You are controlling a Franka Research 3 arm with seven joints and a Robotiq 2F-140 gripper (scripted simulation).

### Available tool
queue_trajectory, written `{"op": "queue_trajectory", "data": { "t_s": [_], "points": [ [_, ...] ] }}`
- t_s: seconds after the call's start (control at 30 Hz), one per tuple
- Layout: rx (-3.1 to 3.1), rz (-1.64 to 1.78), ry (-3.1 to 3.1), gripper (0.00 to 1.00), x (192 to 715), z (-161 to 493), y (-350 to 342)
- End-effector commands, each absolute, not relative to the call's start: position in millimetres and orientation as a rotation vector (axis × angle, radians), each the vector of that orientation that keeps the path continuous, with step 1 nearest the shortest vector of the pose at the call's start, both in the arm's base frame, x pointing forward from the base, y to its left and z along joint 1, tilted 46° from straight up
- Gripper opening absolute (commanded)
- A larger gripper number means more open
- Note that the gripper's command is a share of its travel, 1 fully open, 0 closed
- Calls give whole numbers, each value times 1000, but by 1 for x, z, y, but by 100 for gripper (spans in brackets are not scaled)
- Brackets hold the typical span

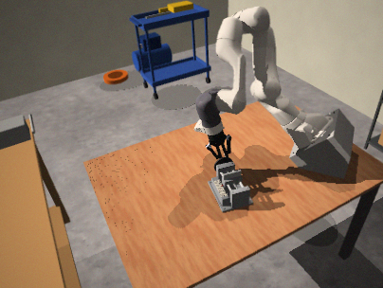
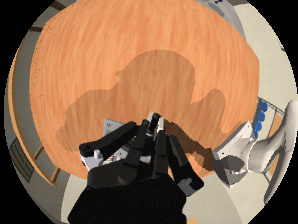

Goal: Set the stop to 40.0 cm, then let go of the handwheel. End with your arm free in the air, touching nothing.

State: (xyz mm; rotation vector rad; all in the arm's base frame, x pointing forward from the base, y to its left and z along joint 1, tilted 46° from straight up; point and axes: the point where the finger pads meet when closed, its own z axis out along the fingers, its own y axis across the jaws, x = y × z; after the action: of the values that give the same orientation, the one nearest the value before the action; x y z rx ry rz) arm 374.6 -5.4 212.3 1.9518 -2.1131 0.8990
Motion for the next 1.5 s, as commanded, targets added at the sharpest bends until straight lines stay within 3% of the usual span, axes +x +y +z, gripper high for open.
{"op": "queue_trajectory", "data": {
  "t_s": [0.0, 1.47],
  "points": [
    [1947, 897, -2113, 4, 377, 209, -7],
    [1947, 897, -2113, 4, 415, 235, 0]
  ]
}}
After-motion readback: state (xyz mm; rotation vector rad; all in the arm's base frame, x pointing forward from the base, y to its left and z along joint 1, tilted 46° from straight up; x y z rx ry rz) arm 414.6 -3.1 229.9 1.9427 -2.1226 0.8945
